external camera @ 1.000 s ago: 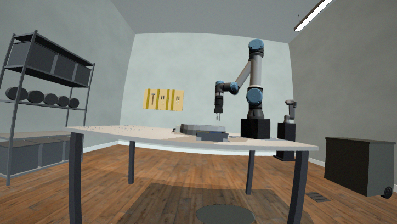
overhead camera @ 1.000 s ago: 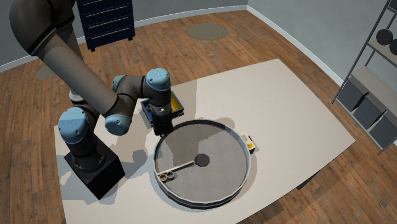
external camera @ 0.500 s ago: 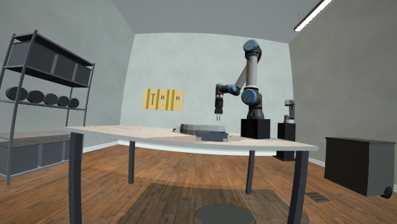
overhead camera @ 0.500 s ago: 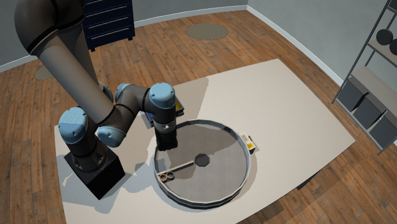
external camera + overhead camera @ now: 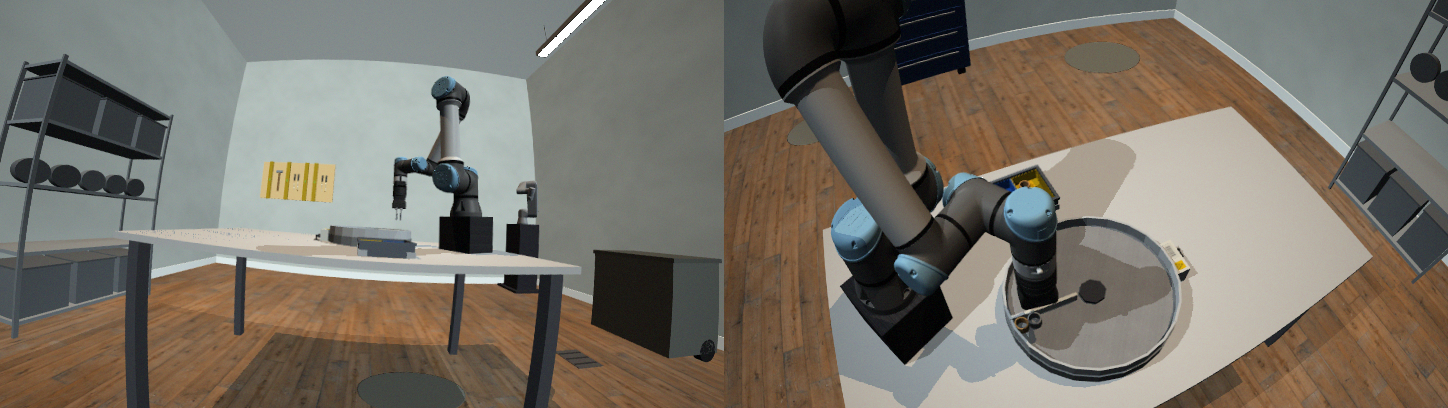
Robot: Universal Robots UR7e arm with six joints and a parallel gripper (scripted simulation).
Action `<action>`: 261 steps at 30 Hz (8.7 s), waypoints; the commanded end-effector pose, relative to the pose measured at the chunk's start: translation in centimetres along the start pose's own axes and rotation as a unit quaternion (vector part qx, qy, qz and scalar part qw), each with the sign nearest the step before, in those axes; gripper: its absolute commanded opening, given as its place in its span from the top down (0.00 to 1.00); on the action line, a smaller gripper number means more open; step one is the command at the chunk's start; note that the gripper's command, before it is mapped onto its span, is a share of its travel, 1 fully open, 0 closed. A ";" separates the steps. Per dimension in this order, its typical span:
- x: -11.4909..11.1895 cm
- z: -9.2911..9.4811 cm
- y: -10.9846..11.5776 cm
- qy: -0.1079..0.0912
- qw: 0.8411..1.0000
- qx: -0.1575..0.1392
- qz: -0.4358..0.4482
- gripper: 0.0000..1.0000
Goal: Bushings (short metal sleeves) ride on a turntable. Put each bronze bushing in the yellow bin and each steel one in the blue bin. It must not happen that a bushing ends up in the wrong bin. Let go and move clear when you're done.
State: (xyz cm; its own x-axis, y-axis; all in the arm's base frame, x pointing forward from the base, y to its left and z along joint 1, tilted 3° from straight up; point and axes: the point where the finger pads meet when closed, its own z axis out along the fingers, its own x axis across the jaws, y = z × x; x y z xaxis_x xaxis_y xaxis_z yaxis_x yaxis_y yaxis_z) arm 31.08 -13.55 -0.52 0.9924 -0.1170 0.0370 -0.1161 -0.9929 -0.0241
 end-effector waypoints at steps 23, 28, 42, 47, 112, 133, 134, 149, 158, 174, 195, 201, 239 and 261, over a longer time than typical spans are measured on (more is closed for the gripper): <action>0.1 2.8 1.3 0.001 1.000 0.001 -0.001 0.60; 0.1 3.4 1.4 0.001 1.000 0.001 -0.001 0.60; 0.1 4.6 1.4 0.001 1.000 0.001 -0.001 0.60; 0.1 4.9 1.4 0.001 1.000 0.001 -0.001 0.60; 0.1 7.2 1.4 0.002 1.000 0.001 -0.001 1.00; 0.2 7.2 1.4 0.002 1.000 0.001 -0.001 1.00; 0.2 7.2 1.4 0.002 1.000 0.001 -0.001 1.00; 0.2 7.2 1.4 0.002 1.000 0.001 -0.001 1.00; 0.2 6.9 1.4 0.001 1.000 0.001 -0.001 1.00; 0.2 6.6 1.4 0.001 1.000 0.001 -0.001 1.00; 0.2 6.0 1.4 0.001 1.000 0.001 -0.001 1.00; 0.2 5.7 1.4 0.001 1.000 0.001 -0.001 1.00; 0.2 4.8 1.4 0.001 1.000 0.001 -0.001 1.00; 0.2 4.2 1.4 0.001 1.000 0.001 -0.001 1.00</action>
State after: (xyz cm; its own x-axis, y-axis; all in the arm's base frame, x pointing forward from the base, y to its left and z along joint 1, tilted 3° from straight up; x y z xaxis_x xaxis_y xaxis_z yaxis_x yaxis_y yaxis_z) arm 31.21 -14.84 -4.84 0.9926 -0.1148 0.0385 -0.1138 -0.9931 -0.0266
